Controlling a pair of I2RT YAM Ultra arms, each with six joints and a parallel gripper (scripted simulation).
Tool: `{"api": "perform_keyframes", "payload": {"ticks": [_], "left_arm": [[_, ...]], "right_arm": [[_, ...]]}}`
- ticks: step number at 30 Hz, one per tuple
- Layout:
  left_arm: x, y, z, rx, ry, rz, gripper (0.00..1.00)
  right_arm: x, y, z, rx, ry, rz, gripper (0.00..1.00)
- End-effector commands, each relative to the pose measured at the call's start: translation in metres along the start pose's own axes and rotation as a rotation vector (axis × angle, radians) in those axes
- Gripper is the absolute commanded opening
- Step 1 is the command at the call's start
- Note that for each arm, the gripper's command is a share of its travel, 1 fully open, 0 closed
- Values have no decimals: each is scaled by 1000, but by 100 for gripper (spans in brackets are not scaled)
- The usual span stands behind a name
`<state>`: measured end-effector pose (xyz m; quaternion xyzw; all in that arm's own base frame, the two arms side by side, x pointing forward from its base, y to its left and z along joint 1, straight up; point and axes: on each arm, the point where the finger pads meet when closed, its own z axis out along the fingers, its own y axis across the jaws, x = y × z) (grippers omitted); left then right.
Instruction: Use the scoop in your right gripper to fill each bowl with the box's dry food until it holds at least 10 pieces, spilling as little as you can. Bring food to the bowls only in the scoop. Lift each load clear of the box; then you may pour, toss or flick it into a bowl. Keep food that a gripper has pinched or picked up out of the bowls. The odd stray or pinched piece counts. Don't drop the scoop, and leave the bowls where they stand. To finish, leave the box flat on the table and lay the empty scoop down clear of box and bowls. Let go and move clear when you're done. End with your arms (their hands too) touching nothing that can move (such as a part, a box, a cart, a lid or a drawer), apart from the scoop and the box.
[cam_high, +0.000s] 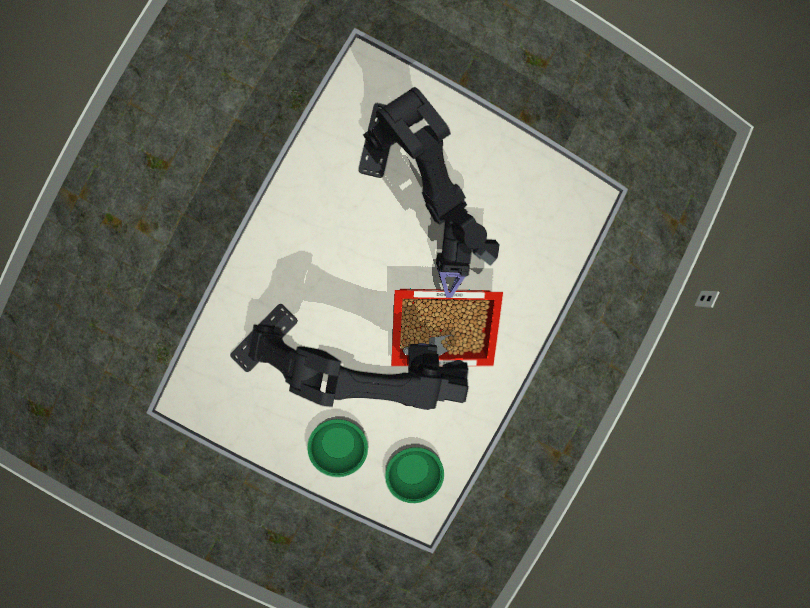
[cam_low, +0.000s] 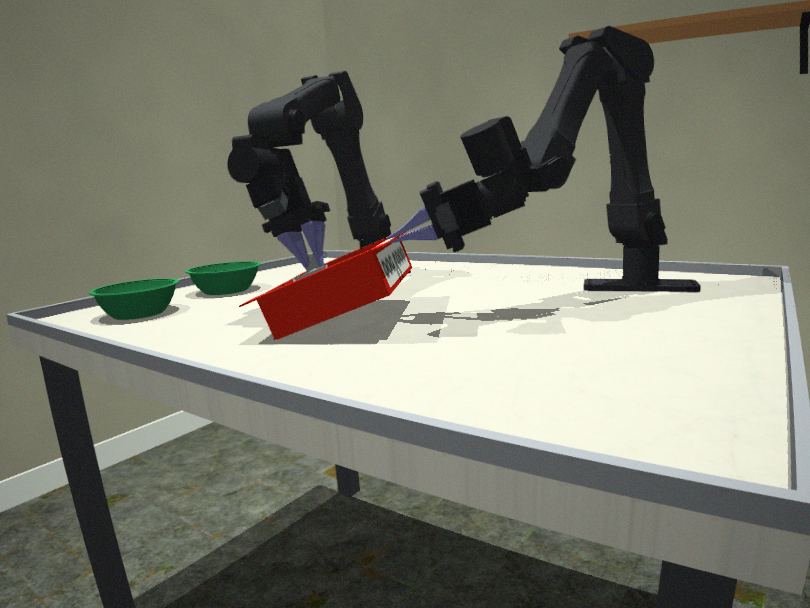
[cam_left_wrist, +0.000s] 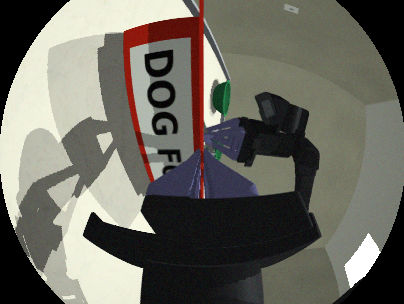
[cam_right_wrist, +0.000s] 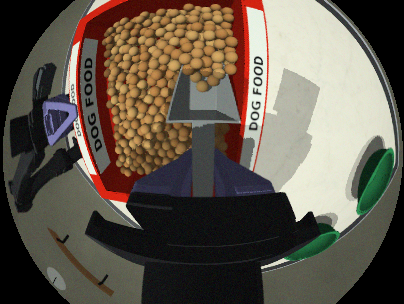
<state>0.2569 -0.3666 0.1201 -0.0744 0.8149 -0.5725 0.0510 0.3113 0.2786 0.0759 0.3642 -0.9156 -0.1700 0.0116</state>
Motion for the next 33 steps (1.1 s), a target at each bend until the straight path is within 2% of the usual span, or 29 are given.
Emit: {"api": "perform_keyframes", "payload": {"ticks": [1,6,7,9,10,16,17,19,20,33], "left_arm": [[-10,-54,-7,121,-28,119,0],[-10,-54,-7,121,-28,119,0],[-10,-54,-7,121,-28,119,0],[-10,-54,-7,121,-28,119,0],[-10,-54,-7,121,-28,119,0],[-10,-54,-7,121,-28,119,0],[-10,-54,-7,121,-28,119,0],[-10,-54,-7,121,-28,119,0],[-10,-54,-7,121,-28,119,0],[-10,-54,-7,121,-28,119,0]], "right_arm": [[-7,10,-9,-6,-50,-26,0],[-13,9,-1,-5,-92,-21,0],[-13,8,-9,-9,-78,-25,0],[-24,10,-21,-1,-125,-46,0],[-13,7,-3,24,-120,-30,0],[-13,8,-11,65,-210,-44,0],[-5,11,-10,45,-168,-42,0],[-5,11,-10,45,-168,-42,0],[-13,9,-12,74,-224,-46,0],[-14,13,-21,150,-394,-80,0]]}}
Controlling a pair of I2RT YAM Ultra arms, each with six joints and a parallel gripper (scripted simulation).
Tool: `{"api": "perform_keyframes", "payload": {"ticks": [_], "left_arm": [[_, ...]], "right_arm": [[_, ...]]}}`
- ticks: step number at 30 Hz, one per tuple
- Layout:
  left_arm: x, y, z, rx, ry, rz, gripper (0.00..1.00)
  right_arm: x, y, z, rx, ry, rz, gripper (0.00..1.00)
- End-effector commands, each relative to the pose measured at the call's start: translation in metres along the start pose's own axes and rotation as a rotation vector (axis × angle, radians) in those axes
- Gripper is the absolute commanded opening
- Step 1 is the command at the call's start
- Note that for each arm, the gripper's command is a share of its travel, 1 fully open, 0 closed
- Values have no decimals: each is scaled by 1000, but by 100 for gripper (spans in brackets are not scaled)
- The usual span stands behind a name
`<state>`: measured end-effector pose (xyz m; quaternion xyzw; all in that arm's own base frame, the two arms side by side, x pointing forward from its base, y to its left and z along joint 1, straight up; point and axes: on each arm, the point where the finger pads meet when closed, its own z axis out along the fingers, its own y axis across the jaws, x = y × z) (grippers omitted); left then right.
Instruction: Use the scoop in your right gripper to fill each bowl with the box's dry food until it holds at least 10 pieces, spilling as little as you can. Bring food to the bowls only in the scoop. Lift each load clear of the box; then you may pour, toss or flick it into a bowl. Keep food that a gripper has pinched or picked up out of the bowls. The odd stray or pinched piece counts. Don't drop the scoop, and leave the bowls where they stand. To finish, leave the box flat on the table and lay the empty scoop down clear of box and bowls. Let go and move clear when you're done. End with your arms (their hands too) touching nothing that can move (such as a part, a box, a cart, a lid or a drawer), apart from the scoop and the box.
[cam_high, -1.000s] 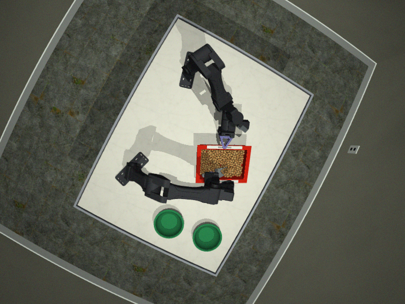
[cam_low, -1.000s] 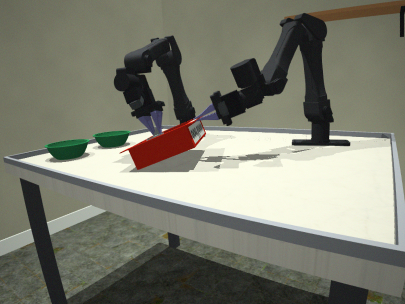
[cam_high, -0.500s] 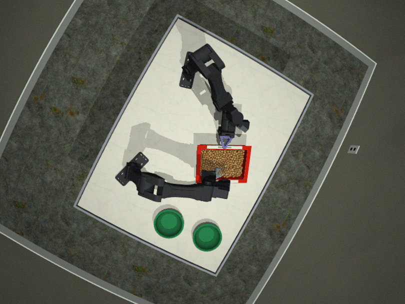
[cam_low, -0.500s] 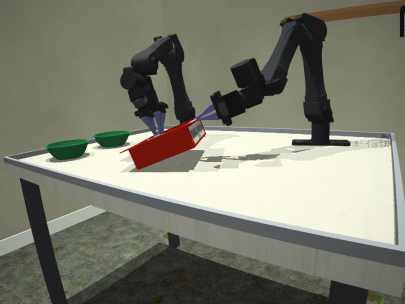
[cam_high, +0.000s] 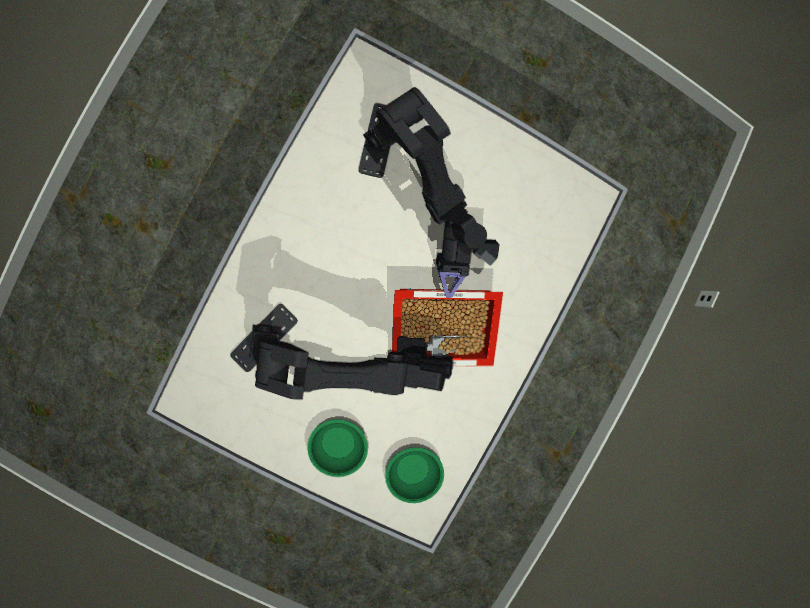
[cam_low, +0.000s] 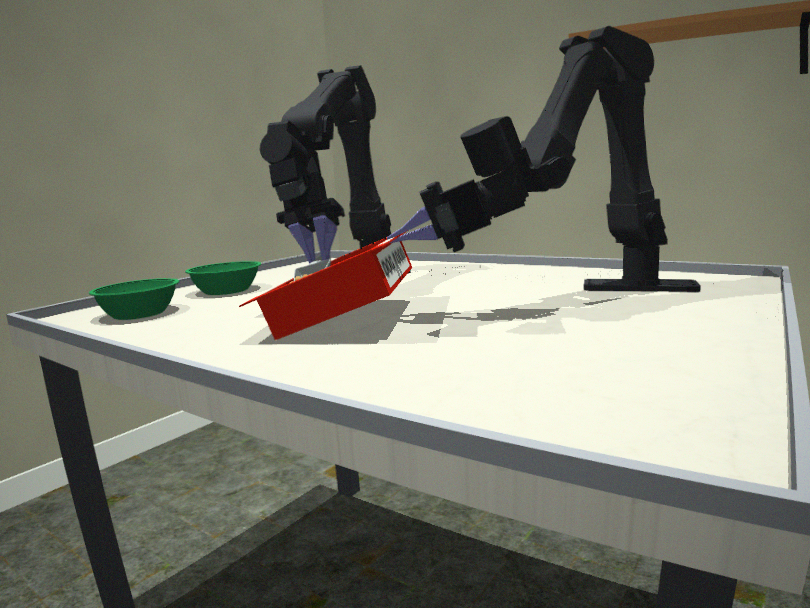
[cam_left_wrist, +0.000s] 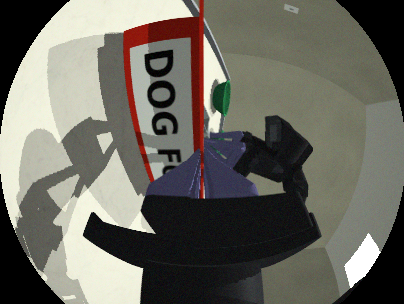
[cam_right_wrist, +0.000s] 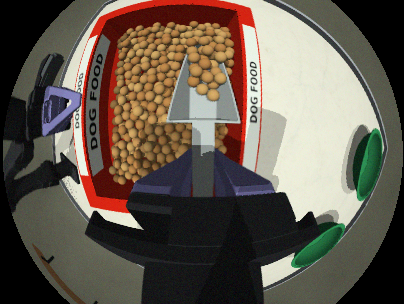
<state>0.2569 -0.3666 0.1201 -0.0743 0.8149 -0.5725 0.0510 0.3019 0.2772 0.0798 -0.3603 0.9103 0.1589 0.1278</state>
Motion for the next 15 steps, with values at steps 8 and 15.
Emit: {"api": "perform_keyframes", "payload": {"ticks": [8,15], "left_arm": [[-10,-54,-7,120,-28,119,0],[-10,-54,-7,120,-28,119,0]], "right_arm": [[-23,5,-17,64,-220,-44,0],[-22,7,-20,104,-310,-61,0]]}}
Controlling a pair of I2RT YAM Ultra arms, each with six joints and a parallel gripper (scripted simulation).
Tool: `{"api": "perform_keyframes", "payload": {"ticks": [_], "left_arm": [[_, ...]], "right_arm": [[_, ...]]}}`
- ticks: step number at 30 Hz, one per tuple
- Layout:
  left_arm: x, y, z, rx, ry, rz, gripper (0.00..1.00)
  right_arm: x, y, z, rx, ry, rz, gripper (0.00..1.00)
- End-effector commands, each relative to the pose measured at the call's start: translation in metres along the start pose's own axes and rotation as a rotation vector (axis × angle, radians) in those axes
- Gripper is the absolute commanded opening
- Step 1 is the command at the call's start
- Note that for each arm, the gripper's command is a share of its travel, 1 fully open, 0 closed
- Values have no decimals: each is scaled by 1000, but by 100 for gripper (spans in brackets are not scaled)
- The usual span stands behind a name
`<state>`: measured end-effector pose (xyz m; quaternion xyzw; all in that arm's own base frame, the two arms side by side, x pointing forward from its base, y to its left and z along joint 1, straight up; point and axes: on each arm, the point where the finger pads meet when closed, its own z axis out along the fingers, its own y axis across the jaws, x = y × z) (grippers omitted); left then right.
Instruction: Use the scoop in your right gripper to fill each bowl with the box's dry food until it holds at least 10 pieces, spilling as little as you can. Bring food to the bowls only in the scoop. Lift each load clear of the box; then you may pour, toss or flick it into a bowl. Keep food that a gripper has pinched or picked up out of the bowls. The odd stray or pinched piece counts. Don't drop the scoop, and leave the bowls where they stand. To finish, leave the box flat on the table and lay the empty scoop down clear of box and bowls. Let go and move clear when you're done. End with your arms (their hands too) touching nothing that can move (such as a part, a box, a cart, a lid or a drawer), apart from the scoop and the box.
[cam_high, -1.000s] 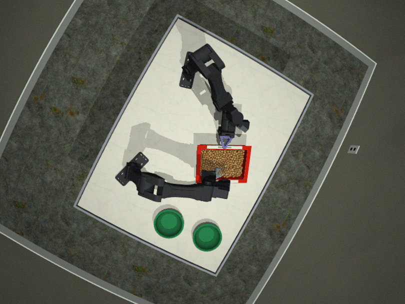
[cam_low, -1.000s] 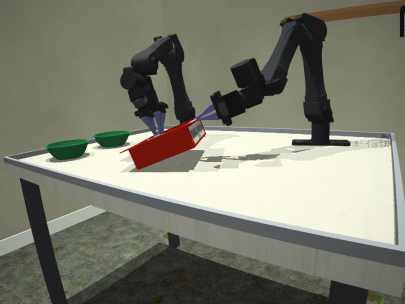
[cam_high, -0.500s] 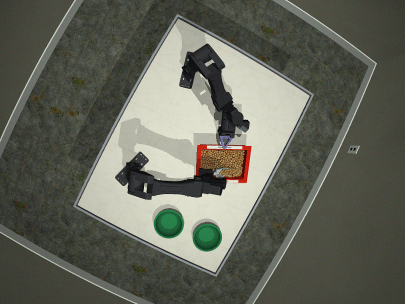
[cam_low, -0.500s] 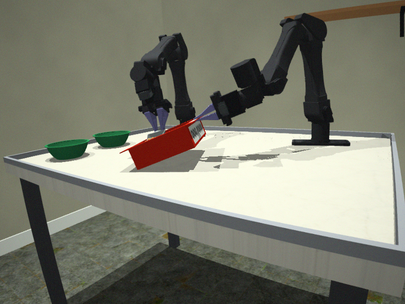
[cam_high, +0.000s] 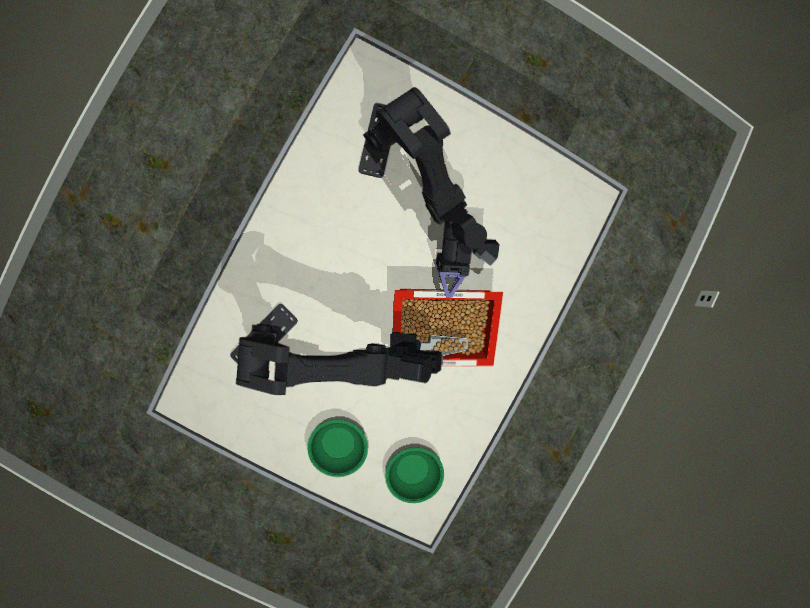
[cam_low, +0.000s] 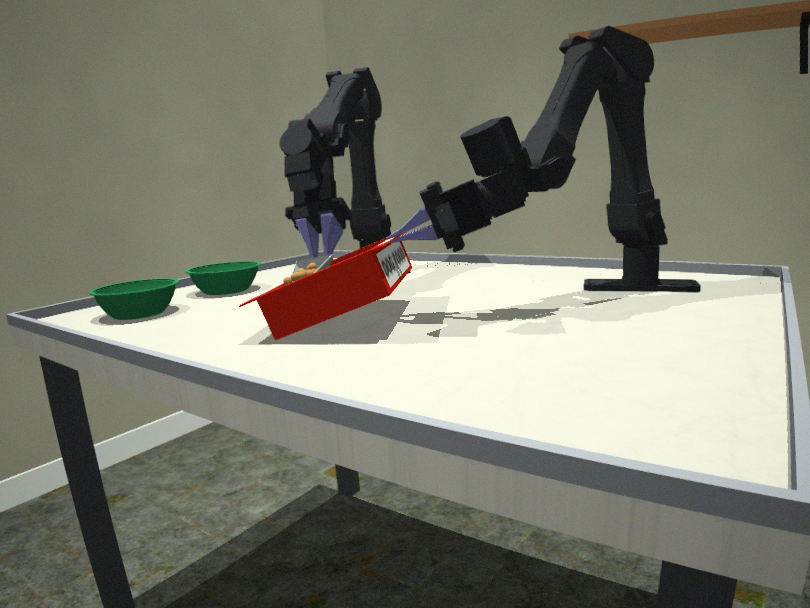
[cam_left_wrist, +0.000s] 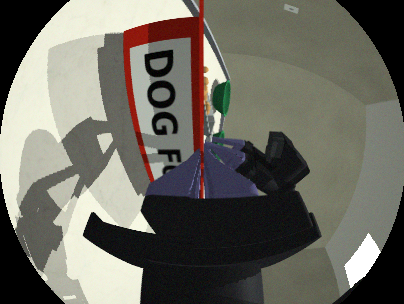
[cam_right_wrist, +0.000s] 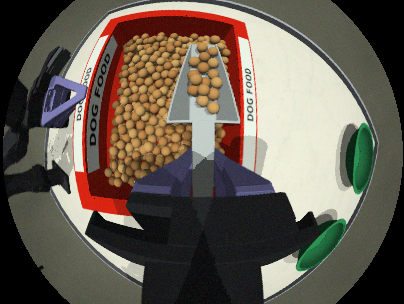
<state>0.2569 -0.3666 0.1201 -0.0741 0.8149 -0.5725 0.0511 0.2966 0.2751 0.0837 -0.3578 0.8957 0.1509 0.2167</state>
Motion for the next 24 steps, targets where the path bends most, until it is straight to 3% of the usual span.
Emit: {"api": "perform_keyframes", "payload": {"ticks": [1,5,9,19,20,22,23,24], "left_arm": [[-10,-54,-7,120,-28,118,0],[-10,-54,-7,120,-28,118,0],[-10,-54,-7,120,-28,118,0],[-10,-54,-7,120,-28,118,0],[-10,-54,-7,120,-28,118,0],[-10,-54,-7,120,-28,118,0],[-10,-54,-7,120,-28,118,0],[-10,-53,-7,118,-27,116,0]], "right_arm": [[-28,2,-12,36,-163,-24,0],[-20,6,-12,22,-138,-26,0],[-30,4,-16,71,-269,-42,0],[-22,8,-18,130,-381,-61,0],[-9,11,-11,107,-321,-64,0],[-9,11,-11,107,-321,-64,0],[-20,9,-19,141,-407,-66,0],[-12,11,-17,122,-366,-67,0]]}}
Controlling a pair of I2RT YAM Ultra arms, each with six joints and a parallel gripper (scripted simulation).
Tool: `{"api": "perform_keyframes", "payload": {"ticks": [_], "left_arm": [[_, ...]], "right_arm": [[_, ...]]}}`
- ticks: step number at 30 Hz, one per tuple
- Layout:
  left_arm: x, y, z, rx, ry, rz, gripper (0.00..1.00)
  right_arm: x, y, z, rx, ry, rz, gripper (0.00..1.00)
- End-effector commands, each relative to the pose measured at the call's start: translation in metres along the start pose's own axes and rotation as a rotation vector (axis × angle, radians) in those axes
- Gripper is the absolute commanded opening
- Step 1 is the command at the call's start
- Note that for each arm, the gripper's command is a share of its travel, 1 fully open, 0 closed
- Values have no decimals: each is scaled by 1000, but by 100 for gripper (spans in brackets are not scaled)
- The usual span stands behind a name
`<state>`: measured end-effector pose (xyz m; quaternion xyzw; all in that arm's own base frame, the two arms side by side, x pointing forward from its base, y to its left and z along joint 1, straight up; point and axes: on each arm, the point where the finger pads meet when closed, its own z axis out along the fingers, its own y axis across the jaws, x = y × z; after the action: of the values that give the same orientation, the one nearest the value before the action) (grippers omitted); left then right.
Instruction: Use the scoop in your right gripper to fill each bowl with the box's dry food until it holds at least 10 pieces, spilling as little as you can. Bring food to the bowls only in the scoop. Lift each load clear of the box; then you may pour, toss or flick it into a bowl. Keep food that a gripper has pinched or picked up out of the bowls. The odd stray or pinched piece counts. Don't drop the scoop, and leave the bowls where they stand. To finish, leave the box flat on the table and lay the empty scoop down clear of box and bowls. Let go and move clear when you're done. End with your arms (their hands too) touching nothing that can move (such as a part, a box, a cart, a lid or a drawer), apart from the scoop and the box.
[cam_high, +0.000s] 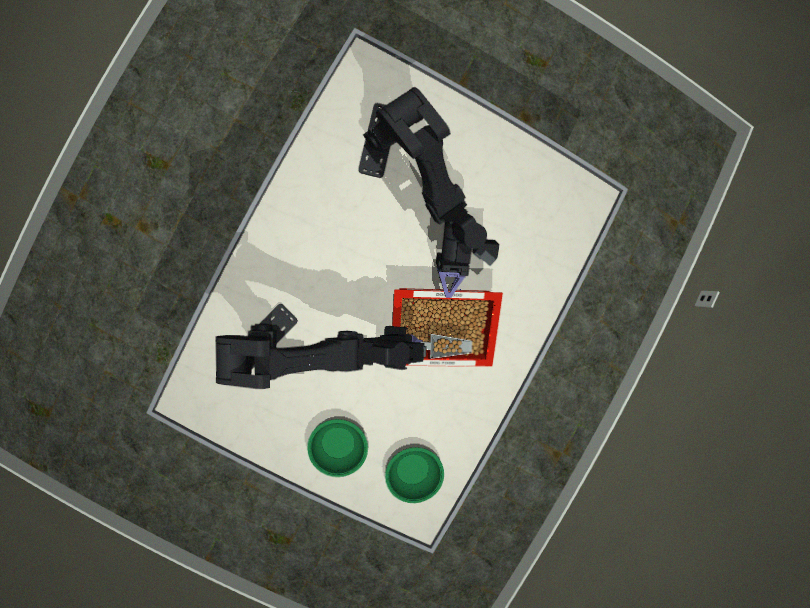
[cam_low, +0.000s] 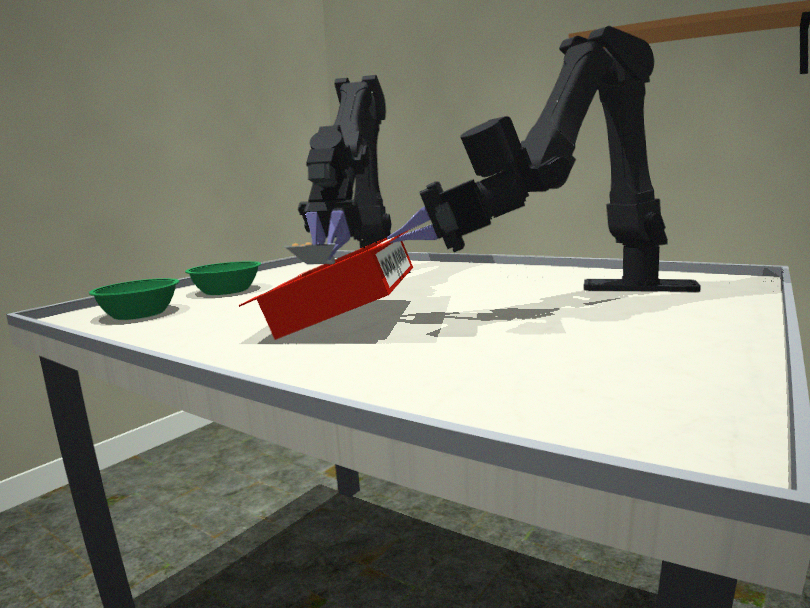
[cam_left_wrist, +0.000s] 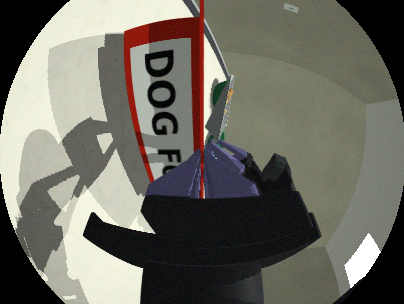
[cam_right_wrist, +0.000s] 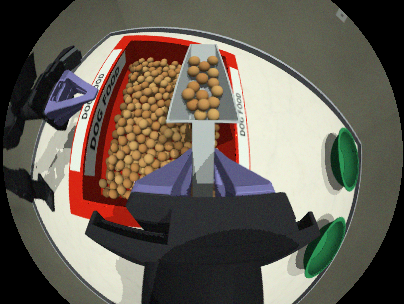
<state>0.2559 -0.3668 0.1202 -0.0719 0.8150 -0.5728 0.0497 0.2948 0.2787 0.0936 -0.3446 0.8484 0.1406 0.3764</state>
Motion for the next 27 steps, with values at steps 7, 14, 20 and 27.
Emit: {"api": "perform_keyframes", "payload": {"ticks": [7,14,20,27], "left_arm": [[-13,-54,-7,117,-43,116,0],[-13,-54,-7,117,-43,116,0],[-13,-54,-7,117,-43,116,0],[-13,-54,-7,117,-43,116,0]], "right_arm": [[-11,-3,-10,-2,-59,0,0],[-34,6,-21,-13,-67,5,0],[-50,4,-35,11,-81,23,0],[-60,-1,-37,12,-116,23,0]]}}
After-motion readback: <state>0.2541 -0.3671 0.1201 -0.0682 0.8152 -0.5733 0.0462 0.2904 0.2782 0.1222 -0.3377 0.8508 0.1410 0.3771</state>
